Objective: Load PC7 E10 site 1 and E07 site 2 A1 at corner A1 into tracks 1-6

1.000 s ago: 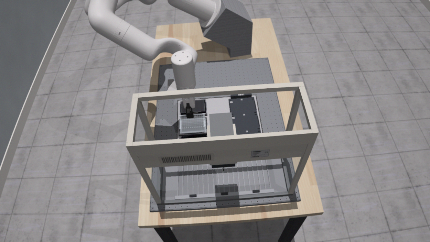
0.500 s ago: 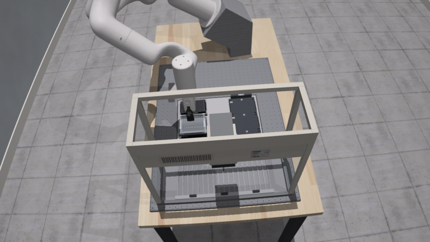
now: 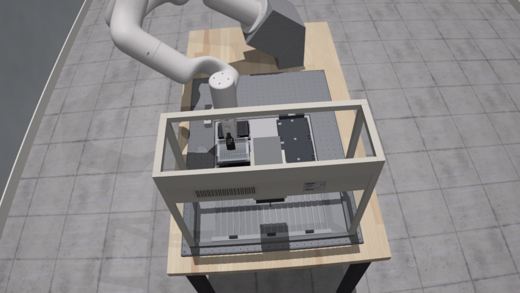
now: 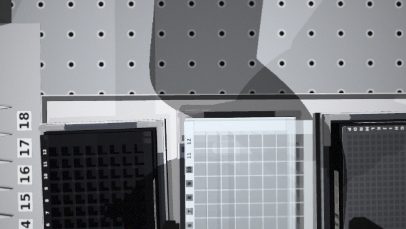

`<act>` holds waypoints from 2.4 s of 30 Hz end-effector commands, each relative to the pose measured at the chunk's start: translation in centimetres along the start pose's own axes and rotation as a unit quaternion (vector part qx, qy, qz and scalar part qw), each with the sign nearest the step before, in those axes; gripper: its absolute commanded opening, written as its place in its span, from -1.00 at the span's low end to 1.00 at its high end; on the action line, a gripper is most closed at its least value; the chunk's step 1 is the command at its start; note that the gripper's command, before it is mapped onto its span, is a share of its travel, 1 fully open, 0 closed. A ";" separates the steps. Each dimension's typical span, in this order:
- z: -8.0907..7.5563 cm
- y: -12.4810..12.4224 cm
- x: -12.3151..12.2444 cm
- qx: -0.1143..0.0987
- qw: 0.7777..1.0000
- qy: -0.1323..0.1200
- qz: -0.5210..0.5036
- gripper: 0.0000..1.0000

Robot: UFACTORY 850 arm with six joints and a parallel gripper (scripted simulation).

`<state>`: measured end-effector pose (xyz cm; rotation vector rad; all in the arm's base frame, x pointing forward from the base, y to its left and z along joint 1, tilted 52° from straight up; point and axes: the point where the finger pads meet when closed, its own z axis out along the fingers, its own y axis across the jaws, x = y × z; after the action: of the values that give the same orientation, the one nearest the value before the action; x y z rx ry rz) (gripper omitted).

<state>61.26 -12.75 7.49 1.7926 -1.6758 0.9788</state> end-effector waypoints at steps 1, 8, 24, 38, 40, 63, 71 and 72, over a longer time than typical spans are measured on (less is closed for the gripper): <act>0.6 -0.1 0.0 0.001 1.000 0.000 0.000 1.00; 1.1 -0.1 0.0 0.001 1.000 0.000 0.000 1.00; 1.5 -0.1 0.0 0.001 1.000 0.000 0.000 1.00; 2.3 -0.1 0.0 0.001 1.000 0.000 0.000 1.00; 2.4 -0.1 0.0 0.001 1.000 0.000 0.000 1.00; 3.8 -0.1 0.0 0.001 1.000 0.000 0.000 1.00; 4.2 -0.1 0.0 0.001 1.000 0.000 0.000 1.00; 4.3 -0.1 0.0 0.001 1.000 0.000 0.000 1.00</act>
<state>61.95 -15.87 4.96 1.7925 -1.6758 0.9789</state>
